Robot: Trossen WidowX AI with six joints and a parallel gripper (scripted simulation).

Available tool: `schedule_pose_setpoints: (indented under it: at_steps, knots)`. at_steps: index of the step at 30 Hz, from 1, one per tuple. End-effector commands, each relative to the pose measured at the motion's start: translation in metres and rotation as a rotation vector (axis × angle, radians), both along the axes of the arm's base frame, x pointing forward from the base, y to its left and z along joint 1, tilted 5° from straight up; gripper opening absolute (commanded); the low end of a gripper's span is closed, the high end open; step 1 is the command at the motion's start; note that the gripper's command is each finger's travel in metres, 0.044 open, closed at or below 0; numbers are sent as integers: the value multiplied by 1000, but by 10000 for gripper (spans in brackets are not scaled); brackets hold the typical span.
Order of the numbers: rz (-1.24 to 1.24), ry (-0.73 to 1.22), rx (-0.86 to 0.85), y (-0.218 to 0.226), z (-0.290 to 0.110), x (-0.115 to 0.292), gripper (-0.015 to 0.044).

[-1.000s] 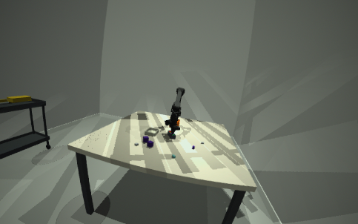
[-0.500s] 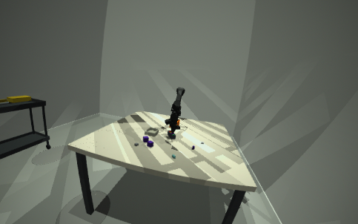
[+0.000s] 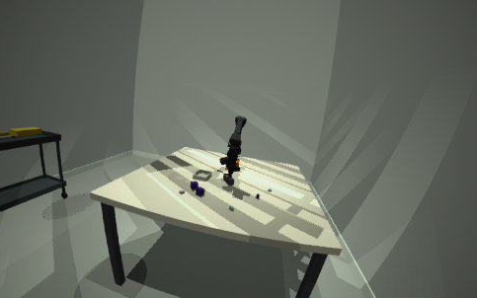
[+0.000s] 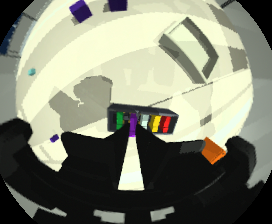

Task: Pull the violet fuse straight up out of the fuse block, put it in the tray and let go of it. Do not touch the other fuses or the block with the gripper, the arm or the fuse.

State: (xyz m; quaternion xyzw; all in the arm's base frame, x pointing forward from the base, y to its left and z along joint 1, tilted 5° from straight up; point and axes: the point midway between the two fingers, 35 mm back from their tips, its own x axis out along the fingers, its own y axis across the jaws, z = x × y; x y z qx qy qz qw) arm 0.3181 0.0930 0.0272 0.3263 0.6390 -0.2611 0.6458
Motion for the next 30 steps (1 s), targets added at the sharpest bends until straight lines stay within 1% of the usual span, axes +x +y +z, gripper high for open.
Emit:
schedule_pose_setpoints:
  at_steps: [1,30]
  knots:
    - [2,-4,4,0,4,0,0]
    - [1,-4,5,-1,18,-1,0]
